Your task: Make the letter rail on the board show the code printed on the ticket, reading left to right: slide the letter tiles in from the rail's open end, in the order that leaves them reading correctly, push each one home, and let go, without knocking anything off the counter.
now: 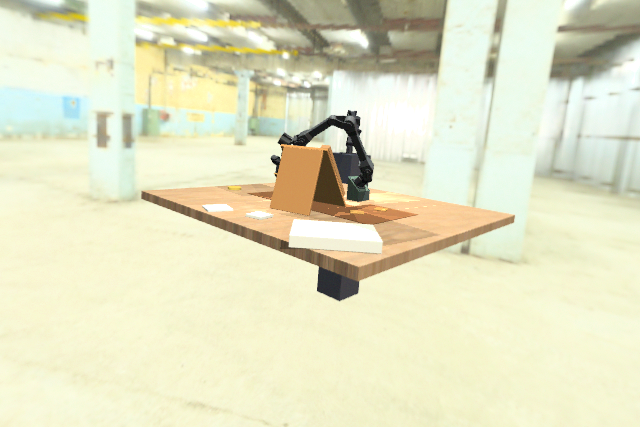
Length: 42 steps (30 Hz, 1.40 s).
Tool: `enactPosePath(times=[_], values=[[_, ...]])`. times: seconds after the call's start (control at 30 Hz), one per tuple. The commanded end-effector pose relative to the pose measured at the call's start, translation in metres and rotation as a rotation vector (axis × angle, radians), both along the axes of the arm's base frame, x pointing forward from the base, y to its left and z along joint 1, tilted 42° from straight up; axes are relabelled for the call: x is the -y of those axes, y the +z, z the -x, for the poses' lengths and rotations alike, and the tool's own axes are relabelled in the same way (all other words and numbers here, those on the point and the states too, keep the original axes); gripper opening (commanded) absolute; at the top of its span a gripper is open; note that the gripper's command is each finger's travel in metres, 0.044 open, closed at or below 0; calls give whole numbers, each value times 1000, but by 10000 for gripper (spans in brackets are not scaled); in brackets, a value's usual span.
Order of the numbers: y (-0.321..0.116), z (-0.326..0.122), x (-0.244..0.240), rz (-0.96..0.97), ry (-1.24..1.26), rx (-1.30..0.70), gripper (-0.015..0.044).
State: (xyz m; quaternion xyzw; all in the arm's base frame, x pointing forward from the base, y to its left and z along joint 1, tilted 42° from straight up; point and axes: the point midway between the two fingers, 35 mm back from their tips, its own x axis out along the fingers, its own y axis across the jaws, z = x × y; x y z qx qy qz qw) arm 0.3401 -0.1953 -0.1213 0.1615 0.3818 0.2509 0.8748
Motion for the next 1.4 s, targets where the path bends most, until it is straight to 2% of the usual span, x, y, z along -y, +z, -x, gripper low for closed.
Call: enactPosePath(times=[0.0,0.27,1.37], values=[[19,-19,8,-76,-81,46,0],[49,-41,15,-237,-175,101,0],[51,-40,12,-241,-176,102,0]])
